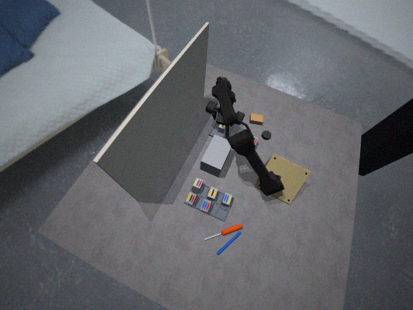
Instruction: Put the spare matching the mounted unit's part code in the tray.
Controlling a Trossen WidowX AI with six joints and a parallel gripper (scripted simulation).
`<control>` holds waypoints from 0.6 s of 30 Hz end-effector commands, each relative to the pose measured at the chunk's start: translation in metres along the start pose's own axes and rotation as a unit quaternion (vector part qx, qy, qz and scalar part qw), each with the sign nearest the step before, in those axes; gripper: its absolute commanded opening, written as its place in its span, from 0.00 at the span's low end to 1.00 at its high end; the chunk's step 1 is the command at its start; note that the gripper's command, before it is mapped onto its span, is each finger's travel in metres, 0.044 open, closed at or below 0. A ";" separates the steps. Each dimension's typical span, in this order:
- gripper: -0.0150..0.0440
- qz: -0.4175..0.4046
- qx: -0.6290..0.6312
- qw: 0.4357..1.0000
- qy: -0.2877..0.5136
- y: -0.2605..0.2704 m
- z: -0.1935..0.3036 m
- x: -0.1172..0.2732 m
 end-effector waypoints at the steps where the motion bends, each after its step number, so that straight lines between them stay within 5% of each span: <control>1: 1.00 0.003 -0.001 1.000 0.003 0.005 0.000 0.051; 18: 1.00 0.015 -0.005 1.000 0.009 0.008 0.002 0.059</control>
Point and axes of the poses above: the point midway between the two fingers, 35 mm back from their tips, its own x axis back along the fingers, its own y axis across the jaws, z = x × y, the point moved 10 cm from there along x, back along the fingers, and after that the axes turned 4 degrees about x, right-handed, at the moved point
